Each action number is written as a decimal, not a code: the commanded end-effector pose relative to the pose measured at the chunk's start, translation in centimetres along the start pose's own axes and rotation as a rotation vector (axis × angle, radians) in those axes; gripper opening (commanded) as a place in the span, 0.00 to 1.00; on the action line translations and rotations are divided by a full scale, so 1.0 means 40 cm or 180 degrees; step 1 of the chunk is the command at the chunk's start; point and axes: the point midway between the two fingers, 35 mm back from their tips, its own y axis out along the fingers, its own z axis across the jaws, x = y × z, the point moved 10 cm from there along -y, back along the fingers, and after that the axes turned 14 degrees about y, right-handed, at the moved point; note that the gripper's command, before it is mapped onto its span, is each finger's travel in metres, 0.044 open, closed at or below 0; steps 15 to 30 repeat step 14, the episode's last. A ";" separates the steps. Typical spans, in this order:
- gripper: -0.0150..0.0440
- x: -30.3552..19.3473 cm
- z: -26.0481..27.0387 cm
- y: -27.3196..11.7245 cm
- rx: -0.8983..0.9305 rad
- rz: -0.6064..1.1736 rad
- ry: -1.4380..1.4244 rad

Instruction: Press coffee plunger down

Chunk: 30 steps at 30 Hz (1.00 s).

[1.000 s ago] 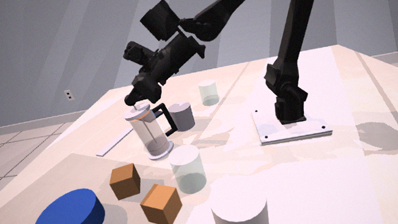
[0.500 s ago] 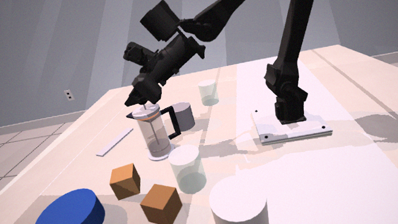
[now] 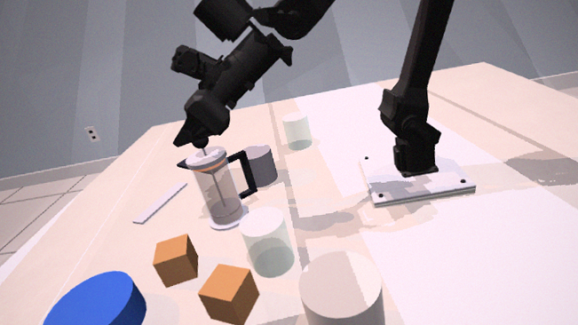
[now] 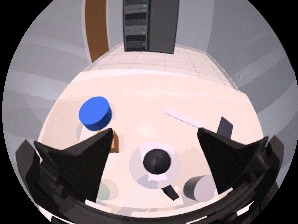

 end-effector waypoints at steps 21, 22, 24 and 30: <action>1.00 0.090 0.021 -0.117 0.0013 -0.0070 0.0005; 1.00 0.090 0.021 -0.117 0.0013 -0.0070 0.0005; 1.00 0.090 0.021 -0.117 0.0013 -0.0070 0.0005; 1.00 0.090 0.021 -0.117 0.0013 -0.0070 0.0005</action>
